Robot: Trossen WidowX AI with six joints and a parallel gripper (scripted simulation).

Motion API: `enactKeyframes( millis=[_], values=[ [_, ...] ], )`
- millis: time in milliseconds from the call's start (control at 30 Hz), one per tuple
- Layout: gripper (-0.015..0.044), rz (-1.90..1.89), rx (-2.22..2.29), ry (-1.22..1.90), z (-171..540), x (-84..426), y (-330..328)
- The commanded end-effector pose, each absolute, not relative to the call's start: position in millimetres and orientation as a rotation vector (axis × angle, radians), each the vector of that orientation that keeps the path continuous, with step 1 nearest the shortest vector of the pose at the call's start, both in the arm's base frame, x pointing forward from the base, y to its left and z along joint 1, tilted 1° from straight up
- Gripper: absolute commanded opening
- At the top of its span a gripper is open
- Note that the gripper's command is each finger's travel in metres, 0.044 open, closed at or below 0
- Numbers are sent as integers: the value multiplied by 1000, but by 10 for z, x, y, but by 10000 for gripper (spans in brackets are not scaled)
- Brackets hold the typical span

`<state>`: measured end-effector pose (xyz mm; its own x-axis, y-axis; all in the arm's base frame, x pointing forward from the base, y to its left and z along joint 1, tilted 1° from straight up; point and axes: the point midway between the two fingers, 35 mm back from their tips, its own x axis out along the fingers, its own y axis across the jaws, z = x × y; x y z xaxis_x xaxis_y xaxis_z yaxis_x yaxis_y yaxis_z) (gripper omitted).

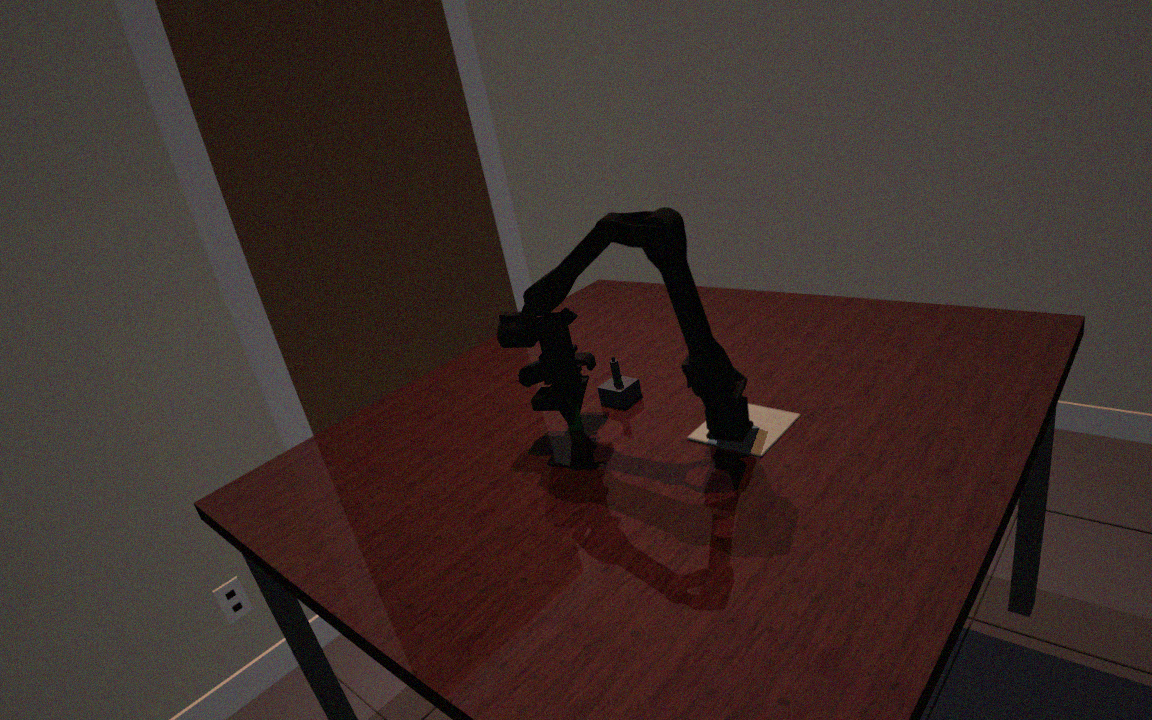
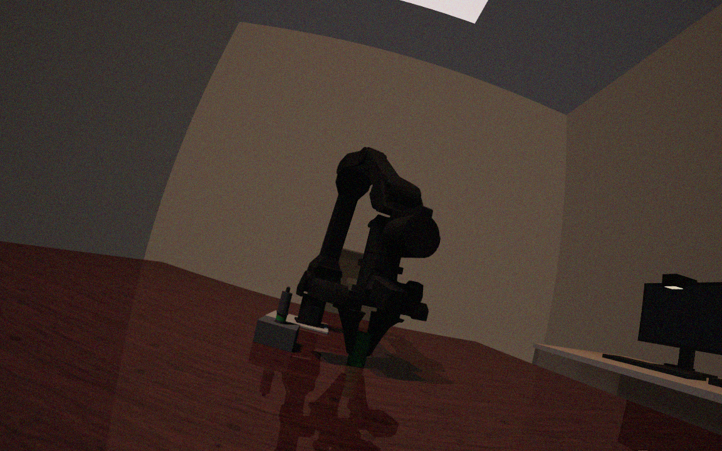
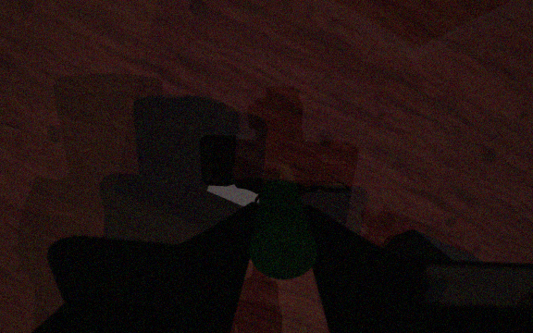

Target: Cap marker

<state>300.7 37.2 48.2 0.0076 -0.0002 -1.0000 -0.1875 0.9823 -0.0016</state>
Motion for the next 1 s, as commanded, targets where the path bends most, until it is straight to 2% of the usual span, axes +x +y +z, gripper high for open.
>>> enactKeyframes(
  millis=[0, 967],
  values=[
    [0, 147, -145, 1557, 567, 3020, 375],
    [0, 147, -146, 1557, 1129, 2997, 222]
  ],
)
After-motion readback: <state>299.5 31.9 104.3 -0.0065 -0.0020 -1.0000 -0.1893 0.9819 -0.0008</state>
